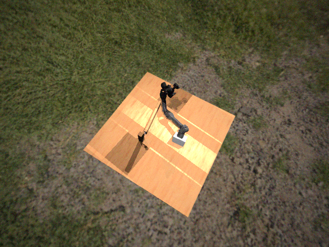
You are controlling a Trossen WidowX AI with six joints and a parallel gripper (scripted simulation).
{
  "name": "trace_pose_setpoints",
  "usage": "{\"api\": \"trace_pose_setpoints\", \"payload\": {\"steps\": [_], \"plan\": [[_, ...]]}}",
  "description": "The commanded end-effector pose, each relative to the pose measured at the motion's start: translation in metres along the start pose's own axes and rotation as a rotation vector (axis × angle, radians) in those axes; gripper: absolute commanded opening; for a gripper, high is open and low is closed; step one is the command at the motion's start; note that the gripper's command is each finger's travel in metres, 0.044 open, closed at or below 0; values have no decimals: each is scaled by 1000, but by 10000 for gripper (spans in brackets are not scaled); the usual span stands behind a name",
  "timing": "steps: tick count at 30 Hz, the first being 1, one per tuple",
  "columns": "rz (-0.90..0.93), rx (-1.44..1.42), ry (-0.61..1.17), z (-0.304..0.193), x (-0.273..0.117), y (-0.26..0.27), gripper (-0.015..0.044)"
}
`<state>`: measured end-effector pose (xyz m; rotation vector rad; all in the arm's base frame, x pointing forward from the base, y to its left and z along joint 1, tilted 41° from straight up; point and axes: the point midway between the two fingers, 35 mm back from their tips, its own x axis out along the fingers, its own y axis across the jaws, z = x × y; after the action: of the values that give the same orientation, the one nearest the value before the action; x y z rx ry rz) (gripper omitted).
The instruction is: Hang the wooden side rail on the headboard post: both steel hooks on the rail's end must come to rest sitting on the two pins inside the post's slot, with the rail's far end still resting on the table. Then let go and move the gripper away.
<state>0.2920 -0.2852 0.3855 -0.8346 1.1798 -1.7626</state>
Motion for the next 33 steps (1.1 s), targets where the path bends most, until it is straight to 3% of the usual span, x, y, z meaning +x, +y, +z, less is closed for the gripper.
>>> {"api": "trace_pose_setpoints", "payload": {"steps": [1,9,13,23,33], "plan": [[-1,-2,-2,0,-1,-2,426],[-27,-64,-73,-6,-38,-62,440],[-28,-67,-75,-7,-39,-64,440],[-147,74,97,-67,11,-143,440],[-302,162,305,-168,42,-238,440]]}}
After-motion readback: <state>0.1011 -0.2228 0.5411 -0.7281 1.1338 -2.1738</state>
